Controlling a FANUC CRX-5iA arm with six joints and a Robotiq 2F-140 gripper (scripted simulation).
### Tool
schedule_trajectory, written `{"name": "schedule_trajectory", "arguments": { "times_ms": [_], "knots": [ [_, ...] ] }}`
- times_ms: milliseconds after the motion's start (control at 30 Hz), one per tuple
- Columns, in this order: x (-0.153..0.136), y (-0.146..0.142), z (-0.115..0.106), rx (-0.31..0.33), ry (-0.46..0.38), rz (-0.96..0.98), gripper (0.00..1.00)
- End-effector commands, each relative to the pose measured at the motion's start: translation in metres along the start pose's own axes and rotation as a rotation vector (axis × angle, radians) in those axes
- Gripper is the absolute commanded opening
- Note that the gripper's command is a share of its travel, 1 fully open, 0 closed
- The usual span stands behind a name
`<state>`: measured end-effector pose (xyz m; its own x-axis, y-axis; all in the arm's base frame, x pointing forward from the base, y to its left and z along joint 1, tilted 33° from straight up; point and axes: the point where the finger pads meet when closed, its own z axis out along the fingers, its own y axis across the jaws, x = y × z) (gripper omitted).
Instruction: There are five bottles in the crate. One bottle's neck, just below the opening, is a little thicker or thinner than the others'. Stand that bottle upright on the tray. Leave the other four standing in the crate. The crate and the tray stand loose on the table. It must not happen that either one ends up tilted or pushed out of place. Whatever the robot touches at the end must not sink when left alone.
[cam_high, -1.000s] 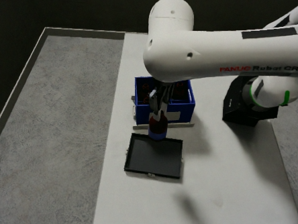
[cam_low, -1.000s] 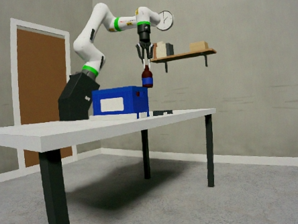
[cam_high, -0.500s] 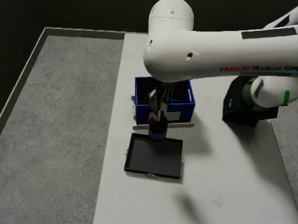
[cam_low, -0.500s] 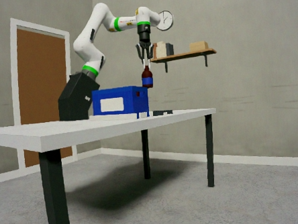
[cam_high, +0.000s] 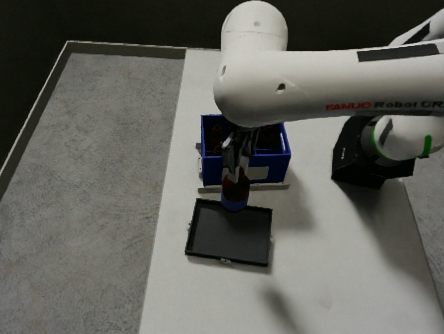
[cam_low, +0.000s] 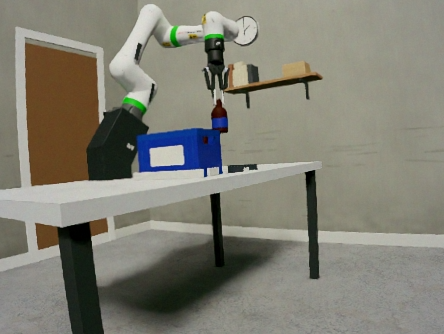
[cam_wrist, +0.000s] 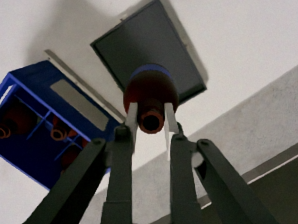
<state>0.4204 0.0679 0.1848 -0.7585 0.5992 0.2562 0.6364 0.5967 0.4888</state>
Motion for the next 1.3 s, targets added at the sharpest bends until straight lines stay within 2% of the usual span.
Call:
{"name": "schedule_trajectory", "arguments": {
  "times_ms": [0,633,1133,1267],
  "knots": [
    [0.0,0.0,0.003,0.0,-0.001,0.0,0.1],
    [0.0,0.0,0.035,0.0,-0.001,0.0,0.1],
    [-0.001,0.0,0.079,0.0,-0.001,0.0,0.1],
    [-0.001,0.0,0.085,0.0,-0.001,0.0,0.1]
  ]
}}
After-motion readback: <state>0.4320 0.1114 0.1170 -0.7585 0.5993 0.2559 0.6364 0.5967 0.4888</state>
